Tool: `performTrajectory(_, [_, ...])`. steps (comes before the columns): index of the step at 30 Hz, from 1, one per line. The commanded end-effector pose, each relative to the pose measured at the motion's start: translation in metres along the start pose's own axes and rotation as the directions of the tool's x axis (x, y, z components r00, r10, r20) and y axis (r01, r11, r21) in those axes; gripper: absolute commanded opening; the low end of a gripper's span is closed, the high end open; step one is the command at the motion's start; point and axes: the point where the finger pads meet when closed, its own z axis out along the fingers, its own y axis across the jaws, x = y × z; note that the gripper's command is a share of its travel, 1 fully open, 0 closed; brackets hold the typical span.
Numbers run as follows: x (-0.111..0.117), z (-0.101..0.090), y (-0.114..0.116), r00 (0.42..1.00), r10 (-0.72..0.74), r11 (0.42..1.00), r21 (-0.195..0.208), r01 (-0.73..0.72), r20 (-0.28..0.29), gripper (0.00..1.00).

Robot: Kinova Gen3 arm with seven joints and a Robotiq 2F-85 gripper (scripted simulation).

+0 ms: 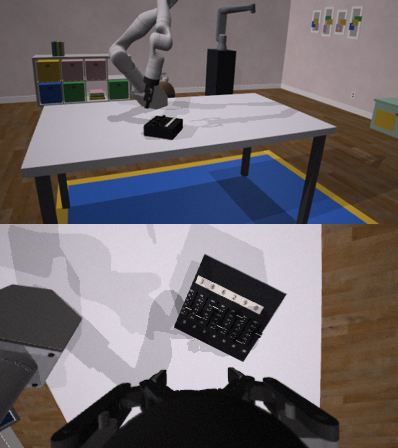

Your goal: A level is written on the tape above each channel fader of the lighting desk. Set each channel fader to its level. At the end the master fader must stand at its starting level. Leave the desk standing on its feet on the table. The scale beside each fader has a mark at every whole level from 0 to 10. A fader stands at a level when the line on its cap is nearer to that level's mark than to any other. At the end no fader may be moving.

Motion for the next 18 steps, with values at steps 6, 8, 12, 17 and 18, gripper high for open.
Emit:
performTrajectory(6, [-0.008,0.011,-0.003,0.966,0.255,0.967,0.001,-0.255,0.036,1.00])
performTrajectory(8, [-0.009,0.013,-0.003,0.950,0.309,0.951,-0.003,-0.309,0.037,1.00])
performTrajectory(12, [-0.010,0.015,-0.002,0.921,0.387,0.922,-0.009,-0.387,0.038,1.00])
performTrajectory(17, [-0.010,0.017,-0.002,0.903,0.428,0.904,-0.013,-0.428,0.038,1.00])
performTrajectory(18, [-0.010,0.017,-0.002,0.903,0.428,0.904,-0.013,-0.428,0.038,1.00])
